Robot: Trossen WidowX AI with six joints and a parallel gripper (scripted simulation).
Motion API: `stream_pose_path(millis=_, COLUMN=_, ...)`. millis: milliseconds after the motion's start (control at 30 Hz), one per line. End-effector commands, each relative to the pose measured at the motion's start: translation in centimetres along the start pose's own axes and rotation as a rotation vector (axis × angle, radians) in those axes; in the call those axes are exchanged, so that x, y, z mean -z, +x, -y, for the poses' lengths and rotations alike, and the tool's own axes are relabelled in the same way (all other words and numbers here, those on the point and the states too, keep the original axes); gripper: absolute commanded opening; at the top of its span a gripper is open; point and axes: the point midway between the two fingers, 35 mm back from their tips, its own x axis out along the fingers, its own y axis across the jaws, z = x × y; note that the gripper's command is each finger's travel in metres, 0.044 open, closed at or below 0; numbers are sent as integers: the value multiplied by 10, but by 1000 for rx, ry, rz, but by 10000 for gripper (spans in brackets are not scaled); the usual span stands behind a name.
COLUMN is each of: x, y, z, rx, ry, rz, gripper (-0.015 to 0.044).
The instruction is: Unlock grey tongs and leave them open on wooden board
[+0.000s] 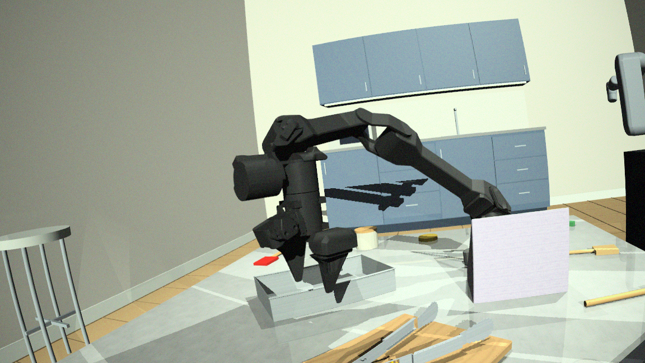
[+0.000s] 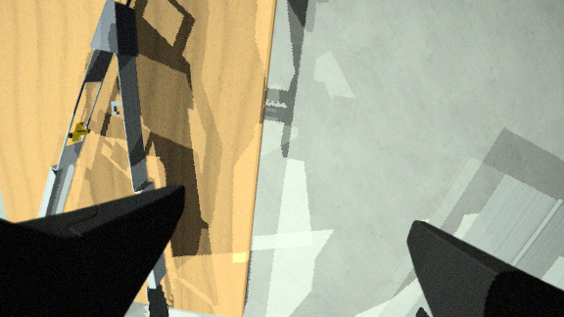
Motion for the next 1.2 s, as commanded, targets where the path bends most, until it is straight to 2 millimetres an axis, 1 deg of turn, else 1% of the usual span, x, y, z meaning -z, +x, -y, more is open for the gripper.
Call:
stream_pose_path(millis=0, x=2, y=-4, z=4, rx=9, ry=-25, rz=-10, gripper=440)
stream_pose_path(millis=100, x=3, y=-6, z=4, rx=9, ry=-26, rz=-8, gripper=440)
stream_pose_path(millis=167, x=4, y=-18, z=5, rx=9, ry=-29, rz=-2, gripper=440)
stream_pose_path(millis=267, x=9, y=-46, z=5, rx=10, ry=-37, rz=11, gripper=440)
stream_pose_path(millis=300, x=10, y=-49, z=5, rx=10, ry=-38, rz=13, gripper=440)
stream_pose_path(millis=1167, x=10, y=-49, z=5, rx=10, ry=-38, rz=13, gripper=440)
